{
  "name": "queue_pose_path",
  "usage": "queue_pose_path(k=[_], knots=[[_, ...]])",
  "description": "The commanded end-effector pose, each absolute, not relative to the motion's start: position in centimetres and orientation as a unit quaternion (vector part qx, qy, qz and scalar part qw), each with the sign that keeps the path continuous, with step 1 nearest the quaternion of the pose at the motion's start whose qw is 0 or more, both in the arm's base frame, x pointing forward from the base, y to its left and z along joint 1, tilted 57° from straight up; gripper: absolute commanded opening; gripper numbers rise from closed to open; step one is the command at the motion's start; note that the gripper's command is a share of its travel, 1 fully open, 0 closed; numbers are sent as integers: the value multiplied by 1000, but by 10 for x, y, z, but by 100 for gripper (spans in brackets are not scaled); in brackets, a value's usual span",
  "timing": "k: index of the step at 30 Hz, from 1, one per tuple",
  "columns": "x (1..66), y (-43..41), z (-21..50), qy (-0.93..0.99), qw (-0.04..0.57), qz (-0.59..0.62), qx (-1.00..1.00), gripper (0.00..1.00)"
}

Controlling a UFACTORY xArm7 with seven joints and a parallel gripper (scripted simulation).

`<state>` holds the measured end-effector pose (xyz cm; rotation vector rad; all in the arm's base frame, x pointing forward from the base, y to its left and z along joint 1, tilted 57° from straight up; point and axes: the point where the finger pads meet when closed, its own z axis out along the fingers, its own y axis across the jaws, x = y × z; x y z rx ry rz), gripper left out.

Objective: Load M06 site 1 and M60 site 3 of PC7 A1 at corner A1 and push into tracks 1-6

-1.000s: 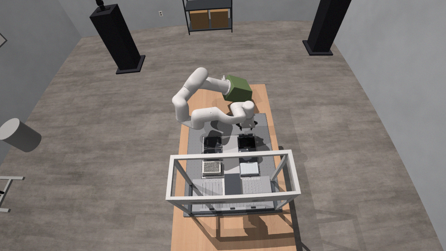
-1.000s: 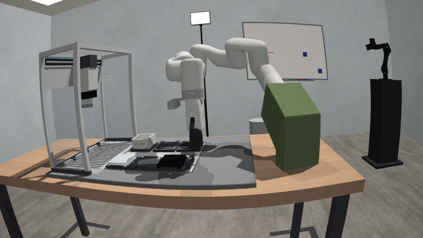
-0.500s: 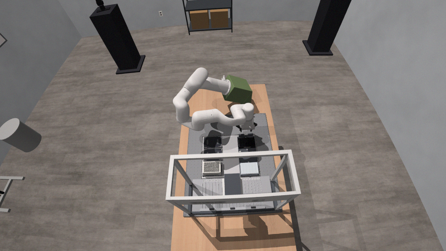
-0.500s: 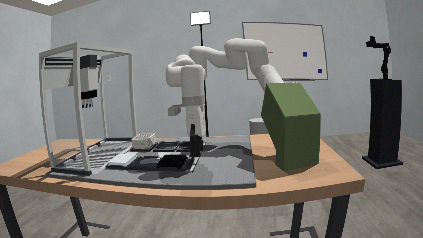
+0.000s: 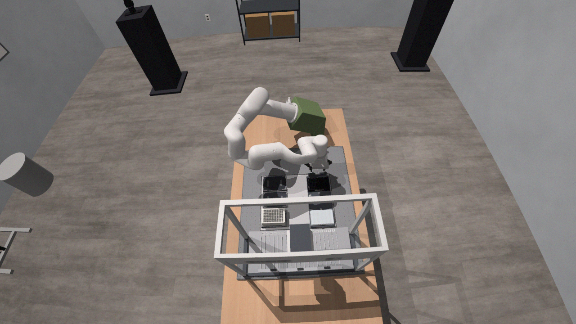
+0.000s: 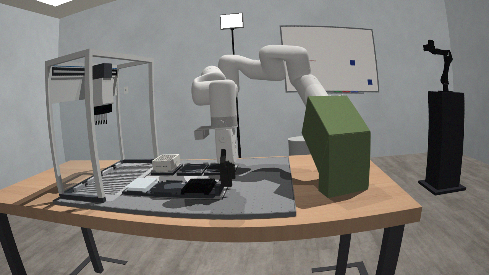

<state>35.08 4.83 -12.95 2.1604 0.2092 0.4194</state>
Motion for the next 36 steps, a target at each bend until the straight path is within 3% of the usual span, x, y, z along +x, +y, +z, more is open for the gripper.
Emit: queue_pose_path(k=[1, 36], knots=[[351, 51, -129, 86, 447, 171, 874, 82], [358, 36, -140, 86, 447, 171, 874, 82]])
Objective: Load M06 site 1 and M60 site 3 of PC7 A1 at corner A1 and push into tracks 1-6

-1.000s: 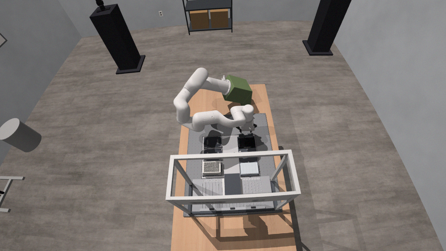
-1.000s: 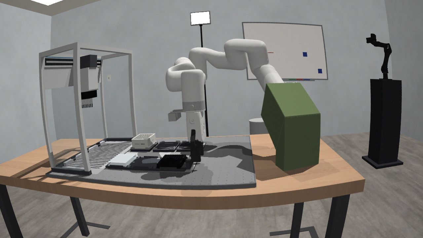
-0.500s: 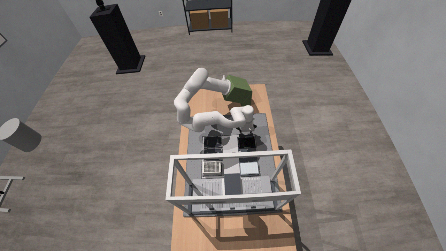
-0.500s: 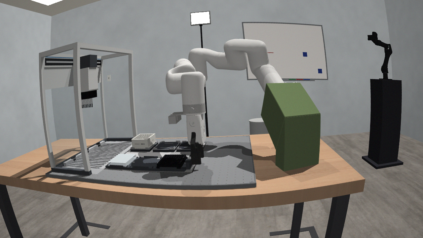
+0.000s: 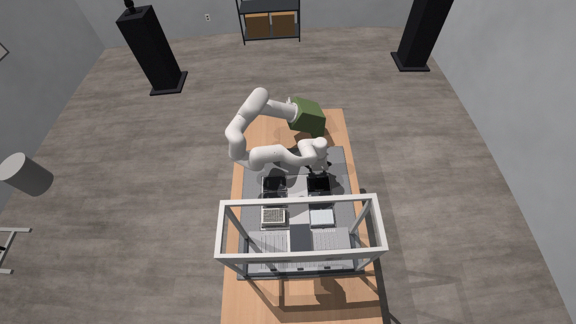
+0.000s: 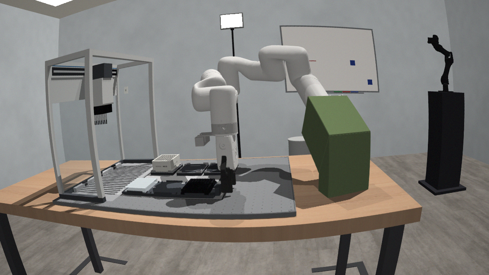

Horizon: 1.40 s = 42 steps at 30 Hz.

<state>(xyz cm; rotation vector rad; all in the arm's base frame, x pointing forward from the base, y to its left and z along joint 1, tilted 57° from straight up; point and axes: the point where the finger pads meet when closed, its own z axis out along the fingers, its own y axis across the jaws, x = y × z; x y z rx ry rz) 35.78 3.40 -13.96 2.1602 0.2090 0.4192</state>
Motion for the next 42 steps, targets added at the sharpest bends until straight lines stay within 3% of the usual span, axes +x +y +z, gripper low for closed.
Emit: queue_pose_path(k=[1, 42], knots=[[358, 36, -140, 86, 447, 171, 874, 82], [385, 45, -134, 86, 447, 171, 874, 82]])
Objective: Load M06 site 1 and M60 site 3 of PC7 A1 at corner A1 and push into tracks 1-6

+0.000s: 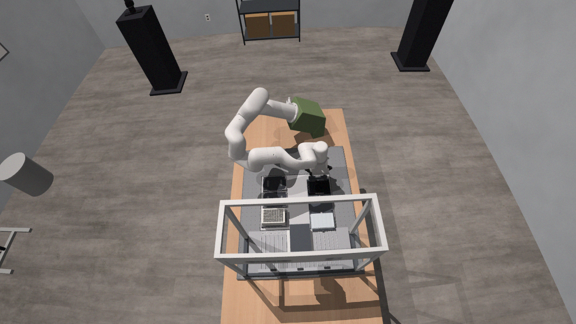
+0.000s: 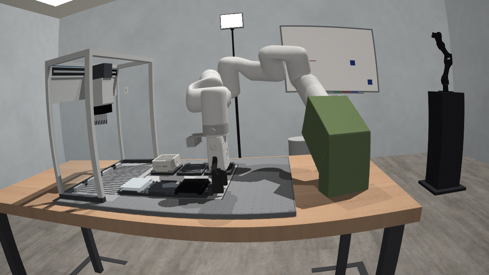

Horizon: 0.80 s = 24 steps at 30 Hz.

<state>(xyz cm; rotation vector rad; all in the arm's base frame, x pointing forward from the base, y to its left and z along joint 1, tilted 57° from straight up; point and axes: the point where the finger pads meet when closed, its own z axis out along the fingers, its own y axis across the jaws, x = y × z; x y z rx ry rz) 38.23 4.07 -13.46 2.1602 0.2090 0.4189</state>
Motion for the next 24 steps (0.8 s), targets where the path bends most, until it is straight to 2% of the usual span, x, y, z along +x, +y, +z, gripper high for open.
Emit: queue_pose_path(k=[1, 24], knots=[[385, 45, -134, 86, 447, 171, 874, 82], [404, 51, -129, 86, 447, 171, 874, 82]])
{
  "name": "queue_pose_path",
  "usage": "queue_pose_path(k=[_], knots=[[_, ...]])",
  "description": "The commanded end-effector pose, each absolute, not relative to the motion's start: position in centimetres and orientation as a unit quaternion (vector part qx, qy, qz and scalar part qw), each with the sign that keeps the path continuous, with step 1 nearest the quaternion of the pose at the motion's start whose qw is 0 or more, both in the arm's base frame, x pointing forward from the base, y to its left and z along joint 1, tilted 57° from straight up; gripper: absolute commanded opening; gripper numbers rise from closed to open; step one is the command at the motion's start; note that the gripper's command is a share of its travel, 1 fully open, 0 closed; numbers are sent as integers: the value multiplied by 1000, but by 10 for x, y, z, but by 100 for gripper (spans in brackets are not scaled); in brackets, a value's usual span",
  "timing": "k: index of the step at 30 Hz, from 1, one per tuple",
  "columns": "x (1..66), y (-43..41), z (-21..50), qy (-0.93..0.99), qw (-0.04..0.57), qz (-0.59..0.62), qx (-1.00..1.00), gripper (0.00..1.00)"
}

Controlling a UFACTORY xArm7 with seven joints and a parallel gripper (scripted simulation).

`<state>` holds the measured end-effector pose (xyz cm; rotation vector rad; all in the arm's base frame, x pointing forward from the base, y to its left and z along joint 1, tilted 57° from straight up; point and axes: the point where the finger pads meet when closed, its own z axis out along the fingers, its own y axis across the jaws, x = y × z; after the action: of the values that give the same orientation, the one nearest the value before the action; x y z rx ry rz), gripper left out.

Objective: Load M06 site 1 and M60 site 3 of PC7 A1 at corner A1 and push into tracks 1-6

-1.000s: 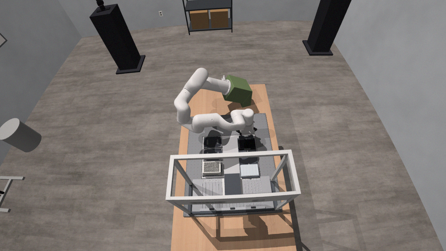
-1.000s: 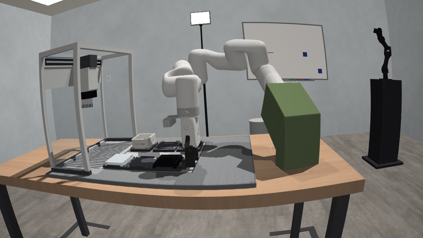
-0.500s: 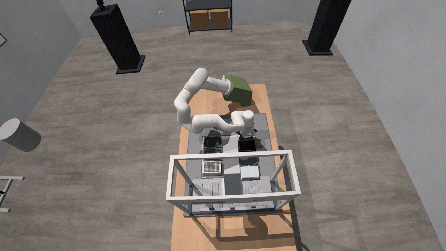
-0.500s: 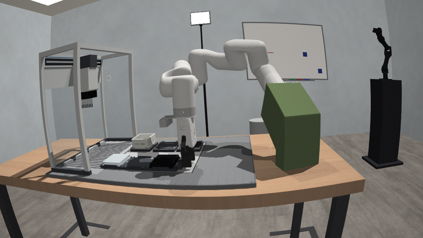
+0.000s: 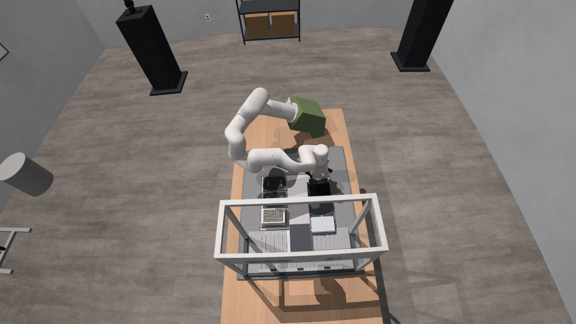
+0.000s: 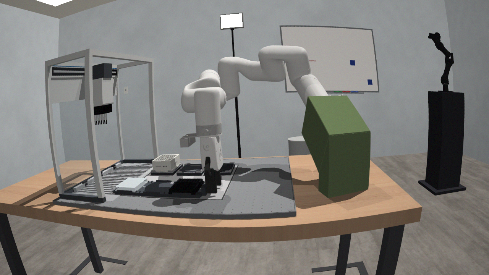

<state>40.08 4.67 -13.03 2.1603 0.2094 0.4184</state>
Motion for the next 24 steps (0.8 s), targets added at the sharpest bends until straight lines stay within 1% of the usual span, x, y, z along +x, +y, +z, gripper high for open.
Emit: queue_pose_path(k=[1, 24], knots=[[405, 51, -129, 86, 447, 171, 874, 82], [424, 58, -124, 86, 447, 171, 874, 82]])
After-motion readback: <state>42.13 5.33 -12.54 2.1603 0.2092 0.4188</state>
